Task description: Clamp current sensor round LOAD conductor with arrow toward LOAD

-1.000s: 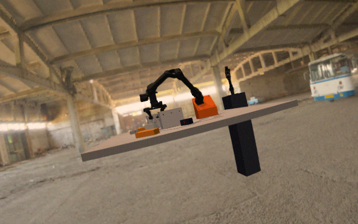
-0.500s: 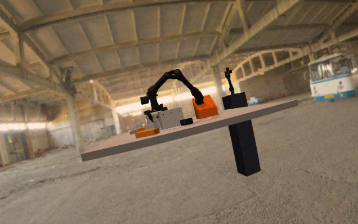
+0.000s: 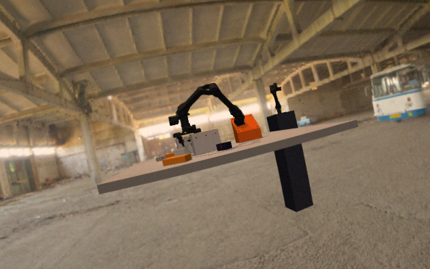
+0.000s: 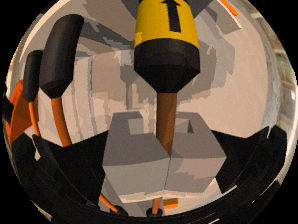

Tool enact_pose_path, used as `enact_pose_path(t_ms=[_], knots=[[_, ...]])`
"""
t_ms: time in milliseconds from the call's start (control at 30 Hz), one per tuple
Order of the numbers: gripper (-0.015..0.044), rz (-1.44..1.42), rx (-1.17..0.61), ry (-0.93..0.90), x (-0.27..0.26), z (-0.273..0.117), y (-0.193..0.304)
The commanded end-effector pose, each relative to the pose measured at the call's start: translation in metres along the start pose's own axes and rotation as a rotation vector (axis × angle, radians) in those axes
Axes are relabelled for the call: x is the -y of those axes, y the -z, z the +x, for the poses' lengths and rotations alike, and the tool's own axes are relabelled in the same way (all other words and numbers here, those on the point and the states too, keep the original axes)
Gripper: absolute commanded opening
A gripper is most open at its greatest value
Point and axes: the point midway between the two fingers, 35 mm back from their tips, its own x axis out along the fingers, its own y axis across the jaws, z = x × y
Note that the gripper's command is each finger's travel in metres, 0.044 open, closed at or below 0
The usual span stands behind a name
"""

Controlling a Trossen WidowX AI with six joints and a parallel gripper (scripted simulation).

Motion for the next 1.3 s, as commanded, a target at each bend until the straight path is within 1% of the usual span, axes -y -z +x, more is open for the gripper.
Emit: enact_pose_path(t_ms=[0,200,567,1267], knots=[[0.0327,0.0,0.0,0.0,0.0001,-0.0006,0.0001],[0.0287,0.0,0.0,0.0,0.0001,-0.0006,0.0001],[0.0,0.0,0.0,0.0,0.0001,-0.0006,0.0001],[0.0,0.0,0.0,0.0,0.0001,-0.0006,0.0001]])
